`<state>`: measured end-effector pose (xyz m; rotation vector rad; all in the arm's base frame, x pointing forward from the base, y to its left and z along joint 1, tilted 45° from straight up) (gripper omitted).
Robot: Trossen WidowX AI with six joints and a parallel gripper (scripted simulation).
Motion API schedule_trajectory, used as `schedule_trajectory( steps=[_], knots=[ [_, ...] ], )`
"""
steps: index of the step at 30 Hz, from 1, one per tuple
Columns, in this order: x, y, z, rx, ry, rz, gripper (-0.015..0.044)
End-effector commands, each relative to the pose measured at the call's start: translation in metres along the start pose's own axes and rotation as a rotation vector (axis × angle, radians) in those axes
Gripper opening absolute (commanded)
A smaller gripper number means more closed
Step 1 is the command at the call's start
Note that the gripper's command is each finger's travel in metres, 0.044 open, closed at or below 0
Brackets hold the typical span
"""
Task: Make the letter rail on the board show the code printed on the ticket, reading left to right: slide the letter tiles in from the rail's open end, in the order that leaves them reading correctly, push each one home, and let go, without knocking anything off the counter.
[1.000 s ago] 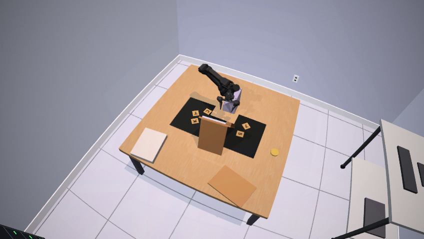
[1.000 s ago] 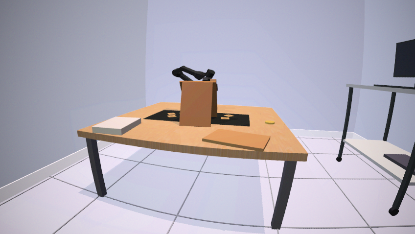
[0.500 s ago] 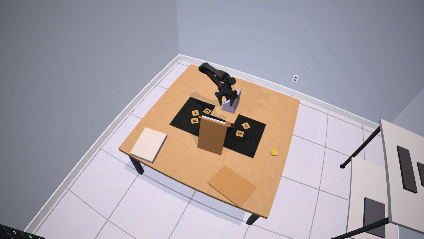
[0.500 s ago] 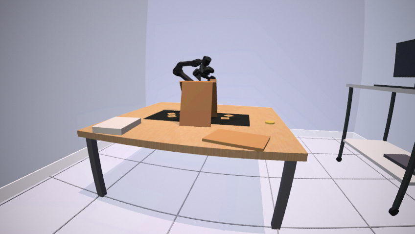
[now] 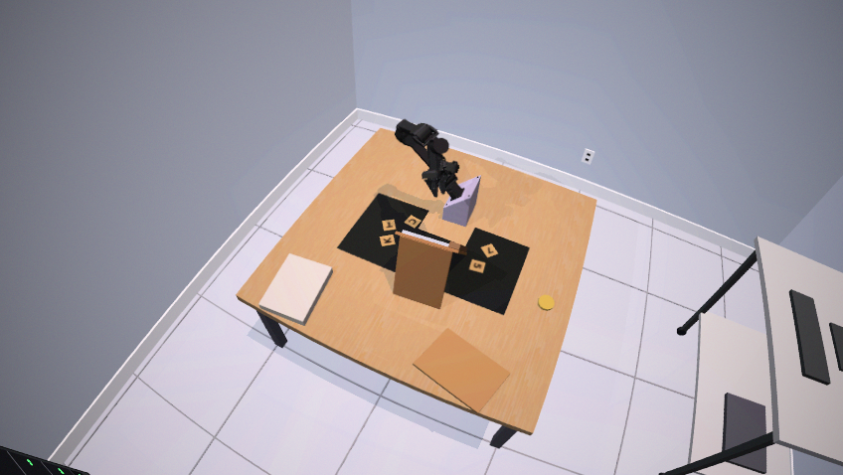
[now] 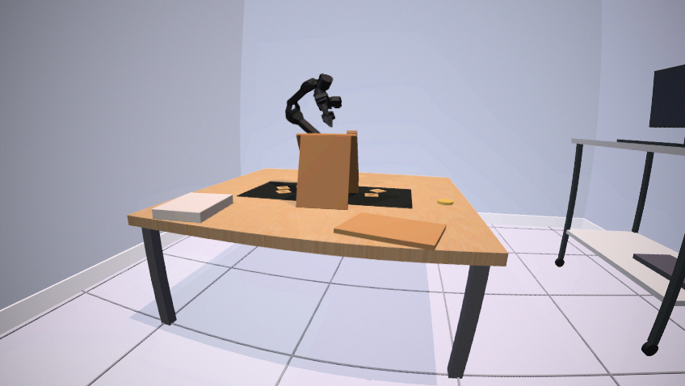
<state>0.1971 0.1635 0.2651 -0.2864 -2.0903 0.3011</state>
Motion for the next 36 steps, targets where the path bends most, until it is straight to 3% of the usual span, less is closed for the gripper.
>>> schedule_trajectory(
  steps=[1, 27, 31, 36],
  knots=[
    [0.001, 0.000, -0.002, 0.051, 0.026, -0.001, 0.0440],
    [0.022, -0.024, -0.005, 0.053, 0.027, 0.001, 0.0440],
    [0.004, -0.045, -0.013, -0.066, 0.054, 0.036, 0.0340],
    [-0.034, -0.090, -0.024, -0.282, 0.088, 0.141, 0.0340]
  ],
)
Point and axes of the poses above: the point midway between the two fingers, 35 mm back from their tips, its own x axis back along the fingers, its own z axis across the jaws, y = z × x, the point moved 10 cm from there along x, back along the fingers, and after that the axes turned 11 degrees about -x, right-handed, at the moved point
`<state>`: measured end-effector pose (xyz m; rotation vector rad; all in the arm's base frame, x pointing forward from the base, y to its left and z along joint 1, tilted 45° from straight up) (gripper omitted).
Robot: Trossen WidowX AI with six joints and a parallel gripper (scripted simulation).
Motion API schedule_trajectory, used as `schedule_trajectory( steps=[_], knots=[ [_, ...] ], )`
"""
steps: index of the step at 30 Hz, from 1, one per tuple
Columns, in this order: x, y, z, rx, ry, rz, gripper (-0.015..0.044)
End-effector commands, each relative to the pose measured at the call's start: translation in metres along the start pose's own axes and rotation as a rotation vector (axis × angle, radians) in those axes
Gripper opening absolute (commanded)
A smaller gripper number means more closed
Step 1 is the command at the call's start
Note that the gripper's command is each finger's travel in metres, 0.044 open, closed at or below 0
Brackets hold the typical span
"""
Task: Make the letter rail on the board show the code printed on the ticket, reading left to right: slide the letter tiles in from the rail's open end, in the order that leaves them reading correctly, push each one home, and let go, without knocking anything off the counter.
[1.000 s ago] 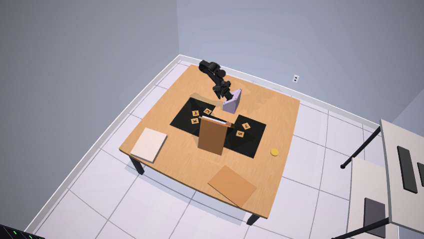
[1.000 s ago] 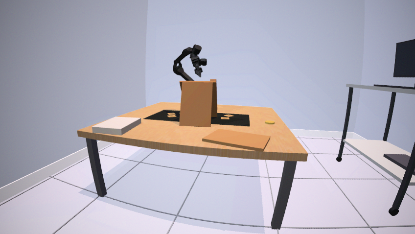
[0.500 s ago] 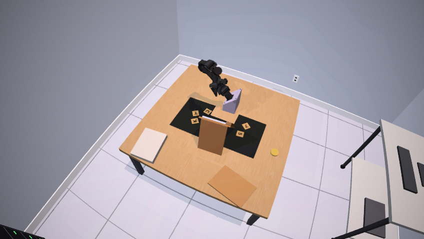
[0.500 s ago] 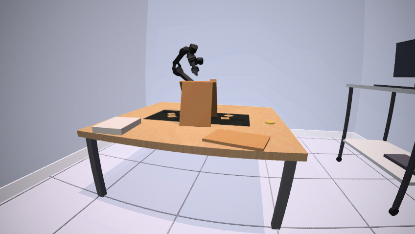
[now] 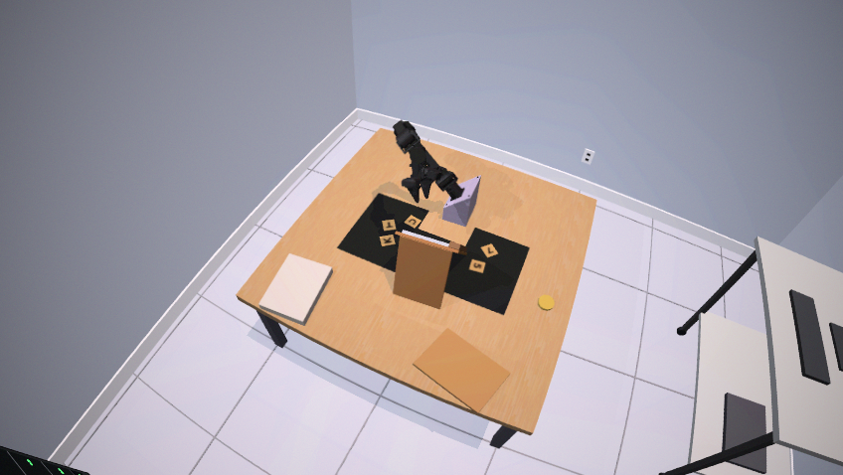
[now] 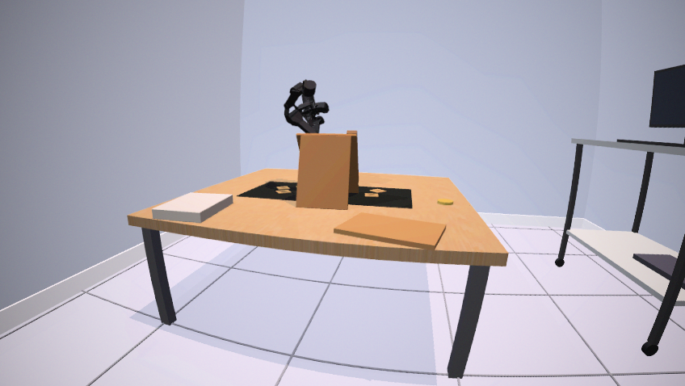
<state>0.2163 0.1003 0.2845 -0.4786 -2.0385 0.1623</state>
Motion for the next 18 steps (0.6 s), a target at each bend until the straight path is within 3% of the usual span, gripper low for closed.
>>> schedule_trajectory(
  steps=[1, 9, 18],
  knots=[
    [-0.029, -0.031, -0.013, -0.156, 0.021, 0.078, 0.0340],
    [-0.085, -0.109, -0.012, -0.475, 0.062, 0.284, 0.0340],
    [-0.124, -0.199, 0.030, -0.806, 0.113, 0.554, 0.0340]
  ],
)
Point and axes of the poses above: the point midway between the two fingers, 35 mm back from their tips, its own x axis back along the fingers, its own z axis across the jaws, y = z × x, the point moved 10 cm from there along x, back along the fingers, and after that the axes turned 11 degrees about -x, right-handed, at the moved point
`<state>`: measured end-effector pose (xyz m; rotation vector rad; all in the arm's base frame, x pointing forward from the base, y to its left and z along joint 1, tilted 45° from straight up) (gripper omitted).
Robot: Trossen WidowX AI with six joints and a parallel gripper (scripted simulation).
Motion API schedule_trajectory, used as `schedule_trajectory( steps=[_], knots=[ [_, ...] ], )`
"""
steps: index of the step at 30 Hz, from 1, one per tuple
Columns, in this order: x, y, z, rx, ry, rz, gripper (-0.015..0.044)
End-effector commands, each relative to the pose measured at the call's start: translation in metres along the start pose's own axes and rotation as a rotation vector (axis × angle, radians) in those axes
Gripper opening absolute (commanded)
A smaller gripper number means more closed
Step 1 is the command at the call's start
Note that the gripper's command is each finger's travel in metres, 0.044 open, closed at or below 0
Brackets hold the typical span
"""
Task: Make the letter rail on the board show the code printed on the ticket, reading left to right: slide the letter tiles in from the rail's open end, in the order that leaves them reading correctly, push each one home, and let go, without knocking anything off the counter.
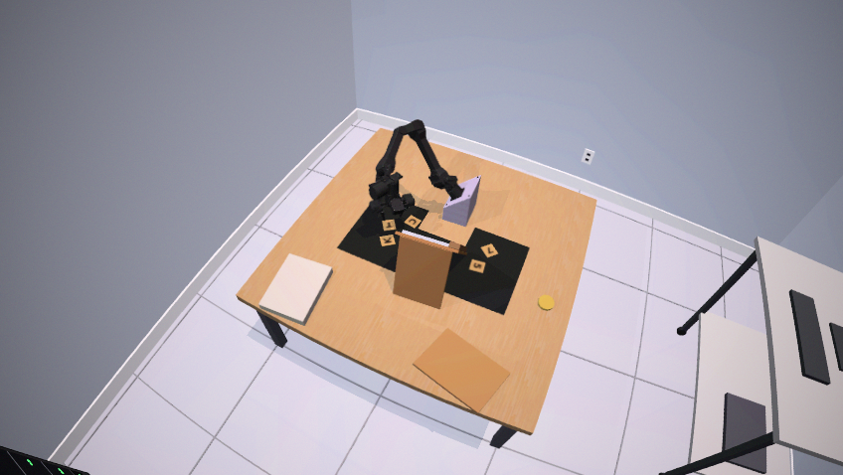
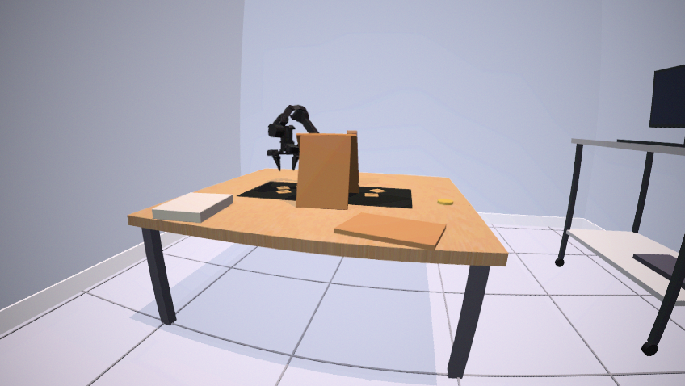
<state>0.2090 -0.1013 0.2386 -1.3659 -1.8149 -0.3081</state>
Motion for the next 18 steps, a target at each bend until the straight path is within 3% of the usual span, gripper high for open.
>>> schedule_trajectory(
  steps=[1, 10, 18],
  knots=[
    [-0.029, -0.031, -0.004, -0.141, 0.012, 0.110, 0.0340],
    [-0.036, -0.034, -0.010, -0.170, 0.016, 0.128, 0.0340],
    [-0.068, -0.038, -0.010, -0.169, 0.014, 0.129, 0.0340]
  ],
)
Point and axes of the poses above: the point midway between the two fingers, 35 mm back from their tips, its own x axis back along the fingers, its own z axis across the jaws, y = z × x, the point moved 10 cm from there along x, back along the fingers, and after that the axes turned 11 degrees about -x, right-handed, at the moved point
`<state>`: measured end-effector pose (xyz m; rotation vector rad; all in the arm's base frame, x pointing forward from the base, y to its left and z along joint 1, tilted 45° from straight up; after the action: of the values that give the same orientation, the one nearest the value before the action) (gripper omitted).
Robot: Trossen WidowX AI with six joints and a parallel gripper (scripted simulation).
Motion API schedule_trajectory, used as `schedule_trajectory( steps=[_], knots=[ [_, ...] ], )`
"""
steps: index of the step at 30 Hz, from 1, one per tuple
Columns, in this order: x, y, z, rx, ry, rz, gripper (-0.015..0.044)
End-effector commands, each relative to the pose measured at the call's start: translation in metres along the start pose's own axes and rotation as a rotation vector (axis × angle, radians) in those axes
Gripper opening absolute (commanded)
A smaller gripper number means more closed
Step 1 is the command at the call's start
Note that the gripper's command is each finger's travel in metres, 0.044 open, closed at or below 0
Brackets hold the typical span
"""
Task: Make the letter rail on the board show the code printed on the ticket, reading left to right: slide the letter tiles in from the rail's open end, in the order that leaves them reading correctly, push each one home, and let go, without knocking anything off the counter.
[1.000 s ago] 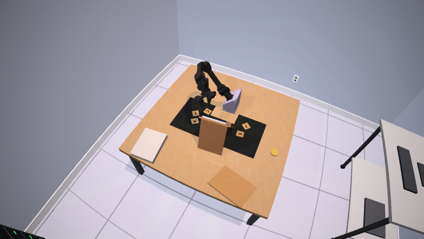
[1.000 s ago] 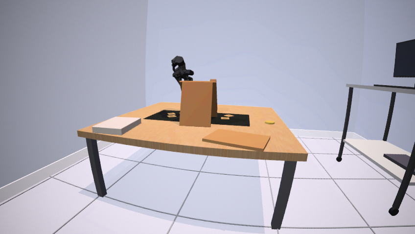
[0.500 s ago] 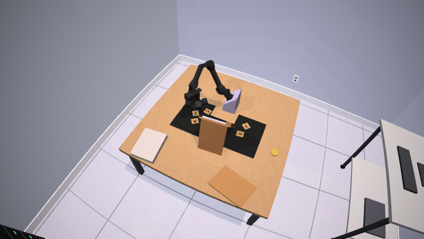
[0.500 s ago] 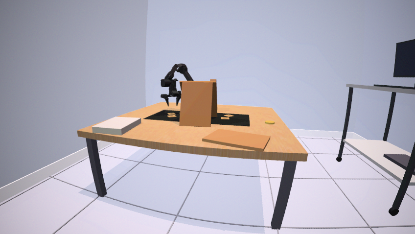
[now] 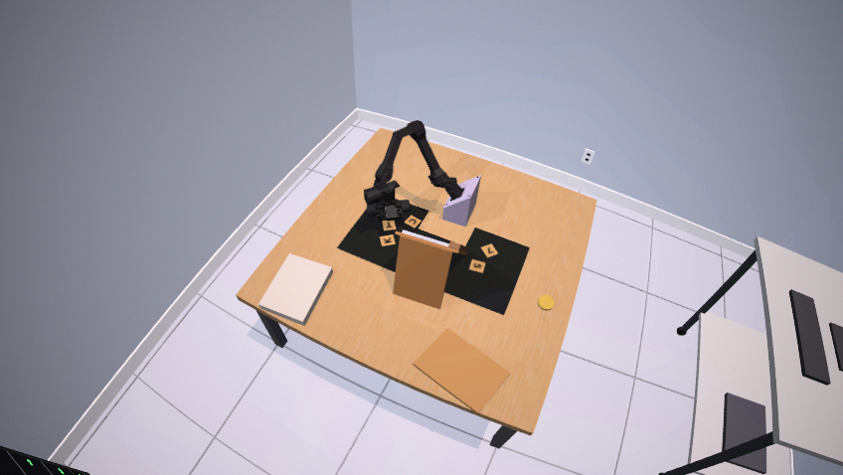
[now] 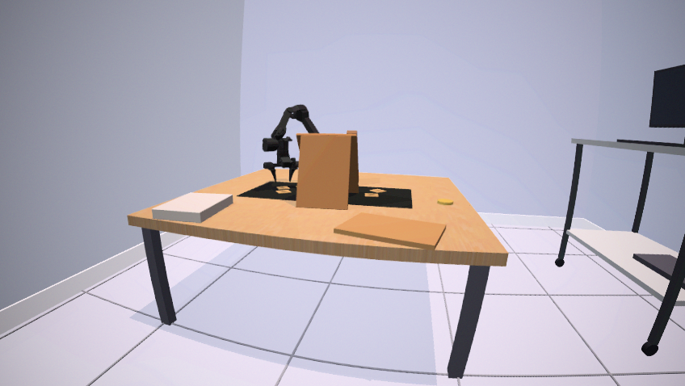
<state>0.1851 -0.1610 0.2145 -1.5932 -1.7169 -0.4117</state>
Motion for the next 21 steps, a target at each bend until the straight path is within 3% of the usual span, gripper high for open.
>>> schedule_trajectory(
  steps=[1, 21],
  knots=[
    [-0.011, 0.001, 0.001, 0.007, 0.006, 0.001, 0.0340],
    [-0.026, 0.001, 0.000, 0.007, 0.005, 0.001, 0.0340]
  ],
)
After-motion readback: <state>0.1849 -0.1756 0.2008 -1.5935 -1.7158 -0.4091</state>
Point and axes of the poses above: the point midway between the two fingers, 35 mm back from their tips, its own x axis back along the fingers, its own z axis across the jaws, y = z × x, the point moved 10 cm from there along x, back along the fingers, and after that the axes turned 11 degrees about -x, right-handed, at the moved point
